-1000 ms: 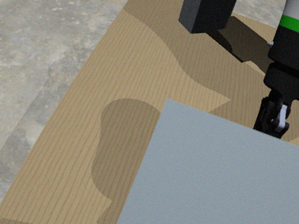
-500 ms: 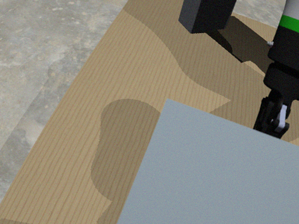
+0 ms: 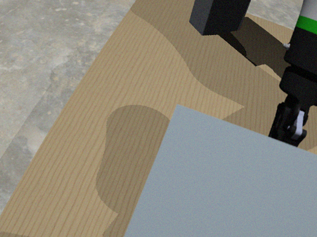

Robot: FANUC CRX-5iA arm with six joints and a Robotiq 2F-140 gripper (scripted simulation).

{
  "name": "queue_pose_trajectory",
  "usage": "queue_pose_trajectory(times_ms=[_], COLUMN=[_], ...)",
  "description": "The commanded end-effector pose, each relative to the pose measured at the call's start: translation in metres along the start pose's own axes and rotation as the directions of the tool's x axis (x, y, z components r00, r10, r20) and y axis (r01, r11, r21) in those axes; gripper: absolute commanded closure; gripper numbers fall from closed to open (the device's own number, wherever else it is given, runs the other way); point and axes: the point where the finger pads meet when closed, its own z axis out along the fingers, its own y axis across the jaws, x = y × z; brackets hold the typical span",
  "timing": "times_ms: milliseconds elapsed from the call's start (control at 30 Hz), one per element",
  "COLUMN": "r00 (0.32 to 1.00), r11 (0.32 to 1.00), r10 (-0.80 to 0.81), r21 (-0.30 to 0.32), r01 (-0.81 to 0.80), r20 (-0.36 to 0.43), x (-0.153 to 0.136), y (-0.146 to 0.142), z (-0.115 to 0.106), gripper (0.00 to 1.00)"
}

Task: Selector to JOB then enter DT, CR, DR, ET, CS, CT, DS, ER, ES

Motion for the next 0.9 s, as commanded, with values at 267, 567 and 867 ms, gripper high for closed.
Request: queue_pose_trajectory(times_ms=[267, 567, 867], r00=[1.000, 1.000, 1.000], r11=[1.000, 1.000, 1.000], r10=[0.000, 0.000, 0.000], r21=[0.001, 0.001, 0.001], r01=[0.000, 0.000, 0.000], r20=[0.000, 0.000, 0.000], x=[0.000, 0.000, 0.000], y=[0.000, 0.000, 0.000], z=[-0.011, -0.024, -0.035], gripper=[1.00, 1.00, 1.00])
